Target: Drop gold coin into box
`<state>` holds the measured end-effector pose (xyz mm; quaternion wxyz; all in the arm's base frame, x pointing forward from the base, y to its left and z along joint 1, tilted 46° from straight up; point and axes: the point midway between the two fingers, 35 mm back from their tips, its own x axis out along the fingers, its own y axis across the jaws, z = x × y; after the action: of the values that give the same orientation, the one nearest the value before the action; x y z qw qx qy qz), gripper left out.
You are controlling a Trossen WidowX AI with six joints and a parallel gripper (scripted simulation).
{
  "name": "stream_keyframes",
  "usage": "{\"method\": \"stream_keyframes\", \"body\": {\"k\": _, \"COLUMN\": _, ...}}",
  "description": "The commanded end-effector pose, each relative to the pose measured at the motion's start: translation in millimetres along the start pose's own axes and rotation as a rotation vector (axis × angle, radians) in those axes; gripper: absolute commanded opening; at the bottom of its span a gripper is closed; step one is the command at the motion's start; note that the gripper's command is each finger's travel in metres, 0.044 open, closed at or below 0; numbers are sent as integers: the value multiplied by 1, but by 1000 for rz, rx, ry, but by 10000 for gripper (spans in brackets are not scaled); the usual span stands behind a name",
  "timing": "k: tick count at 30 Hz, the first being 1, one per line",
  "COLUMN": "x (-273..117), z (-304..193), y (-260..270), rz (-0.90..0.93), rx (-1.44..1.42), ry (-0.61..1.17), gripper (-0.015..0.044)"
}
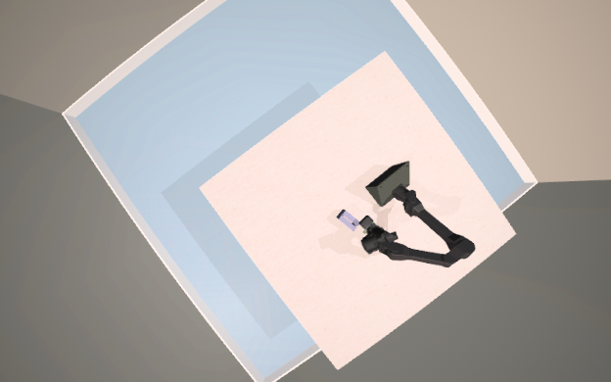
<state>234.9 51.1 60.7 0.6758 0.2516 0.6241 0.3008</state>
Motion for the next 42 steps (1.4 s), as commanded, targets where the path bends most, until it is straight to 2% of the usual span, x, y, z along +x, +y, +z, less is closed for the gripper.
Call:
{"method": "stream_keyframes", "body": {"k": 1, "x": -10, "z": 2, "y": -2, "rz": -7, "rx": -2, "ry": 0, "gripper": 0}}
{"method": "stream_keyframes", "body": {"k": 32, "x": -82, "z": -2, "y": 0, "rz": -3, "rx": 5, "ry": 2, "gripper": 0}}
{"method": "stream_keyframes", "body": {"k": 42, "x": -82, "z": -1, "y": -1, "rz": -3, "rx": 330, "ry": 2, "gripper": 0}}
